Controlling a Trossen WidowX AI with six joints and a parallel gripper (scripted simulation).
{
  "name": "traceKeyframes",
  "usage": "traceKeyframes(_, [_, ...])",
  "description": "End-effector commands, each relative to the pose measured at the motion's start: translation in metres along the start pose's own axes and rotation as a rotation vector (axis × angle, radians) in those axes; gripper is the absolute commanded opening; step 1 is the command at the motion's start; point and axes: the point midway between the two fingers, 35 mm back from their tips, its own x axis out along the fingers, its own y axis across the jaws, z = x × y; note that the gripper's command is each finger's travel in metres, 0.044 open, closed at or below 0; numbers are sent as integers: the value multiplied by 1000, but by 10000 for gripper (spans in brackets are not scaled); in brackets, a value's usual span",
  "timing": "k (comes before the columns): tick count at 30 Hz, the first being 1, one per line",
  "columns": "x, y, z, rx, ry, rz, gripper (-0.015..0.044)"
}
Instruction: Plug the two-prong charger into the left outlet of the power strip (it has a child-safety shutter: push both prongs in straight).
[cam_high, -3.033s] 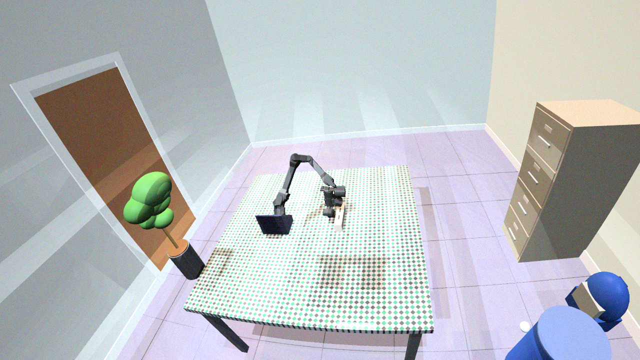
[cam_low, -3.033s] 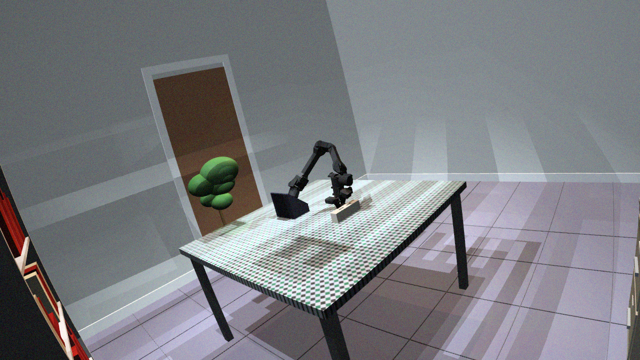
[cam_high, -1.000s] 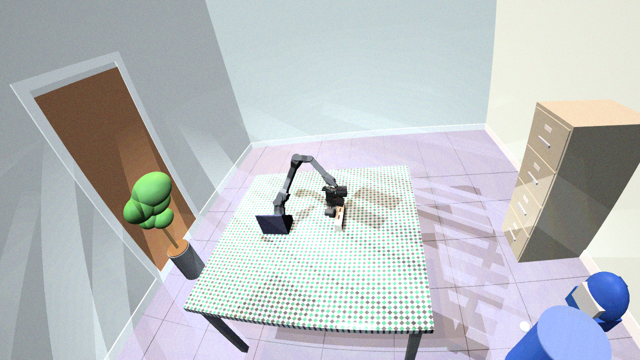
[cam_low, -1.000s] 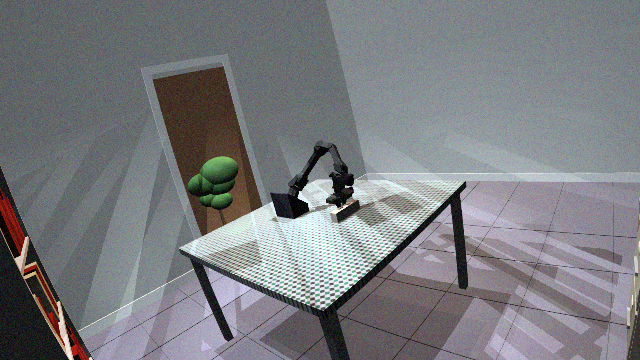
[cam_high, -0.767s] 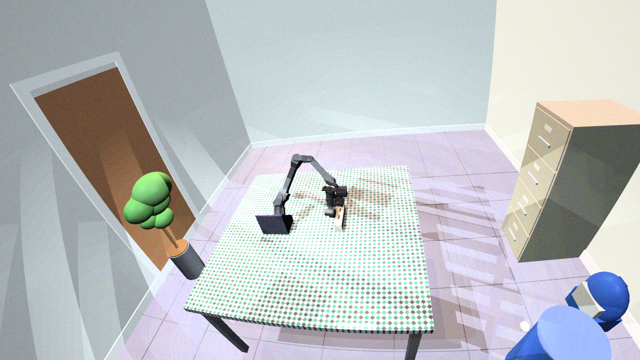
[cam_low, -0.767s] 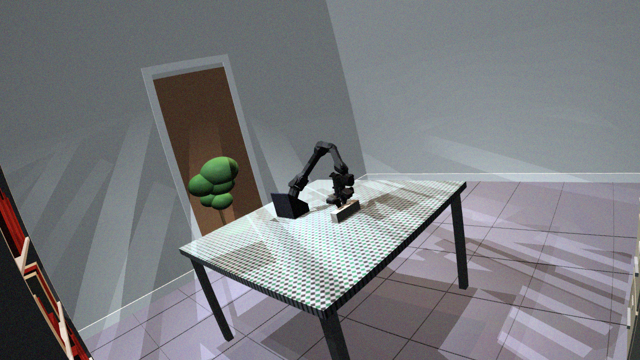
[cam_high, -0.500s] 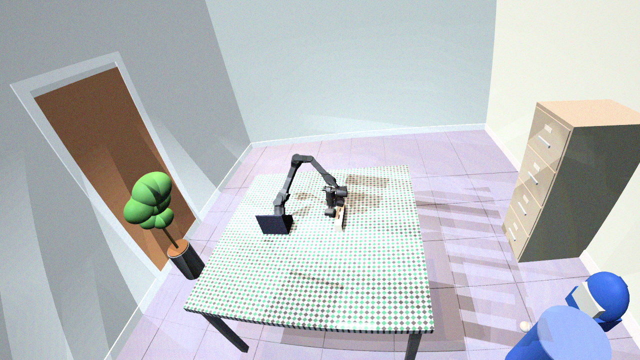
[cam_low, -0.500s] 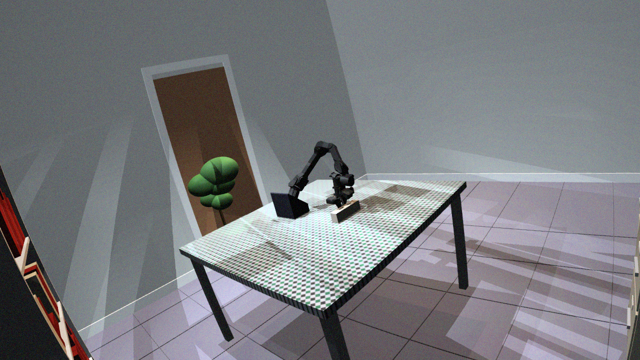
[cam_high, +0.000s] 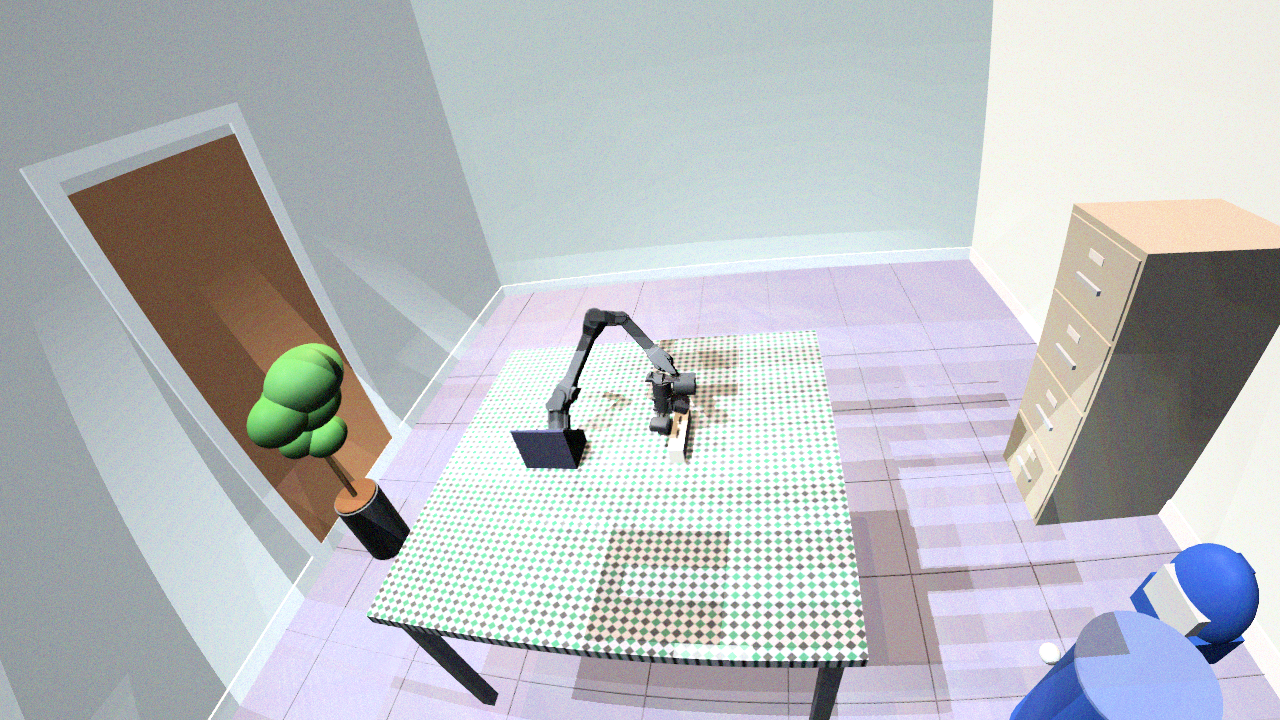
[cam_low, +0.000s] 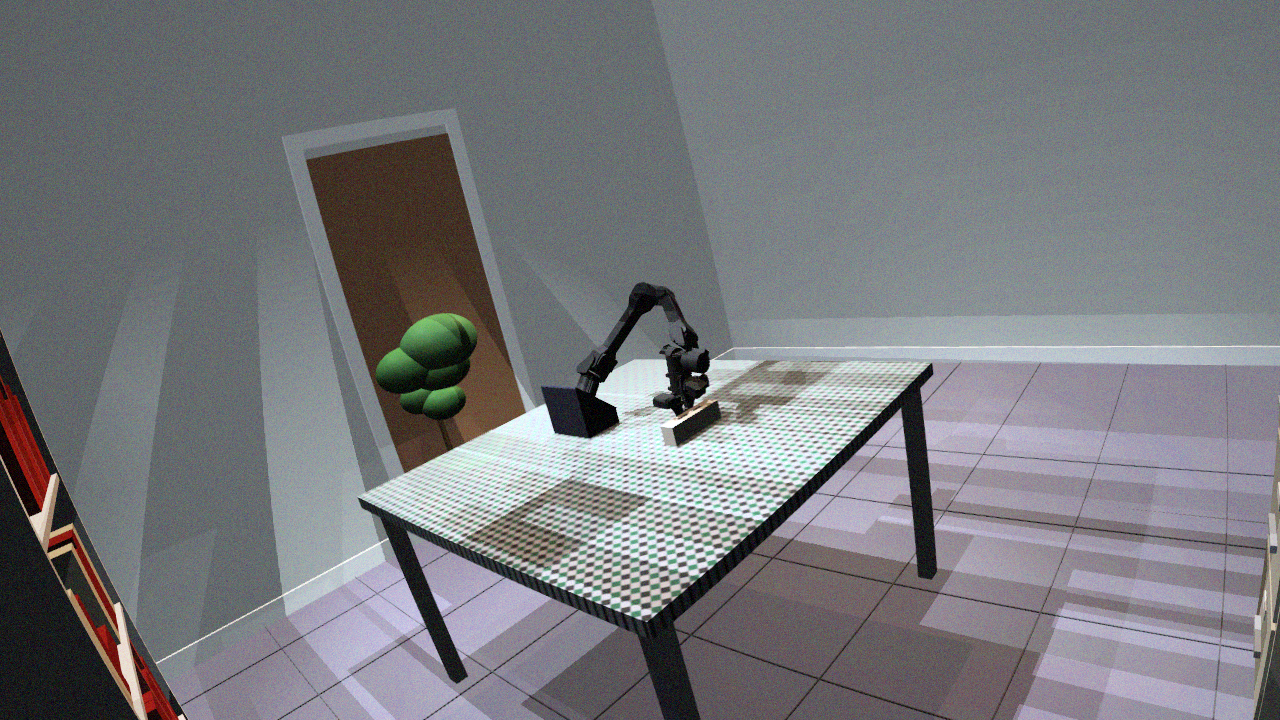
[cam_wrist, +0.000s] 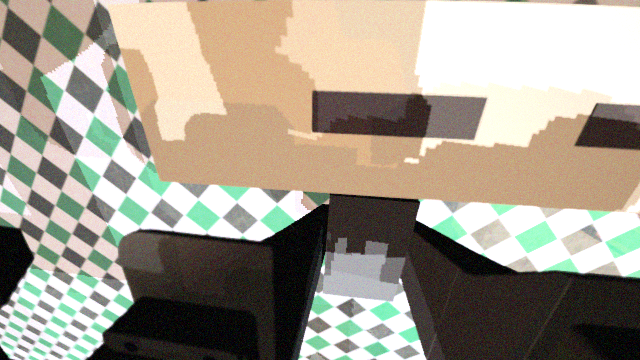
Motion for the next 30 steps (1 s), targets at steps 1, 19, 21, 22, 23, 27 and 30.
traceKeyframes(1, [-2,2,10,-23,-23,-1,0])
traceKeyframes(19, [-3,2,16,-24,-24,-1,0])
traceKeyframes(21, [-3,2,16,-24,-24,-1,0])
traceKeyframes(22, [-3,2,16,-24,-24,-1,0])
traceKeyframes(23, [-3,2,16,-24,-24,-1,0])
traceKeyframes(27, [-4,2,15,-24,-24,-1,0])
traceKeyframes(30, [-4,2,15,-24,-24,-1,0])
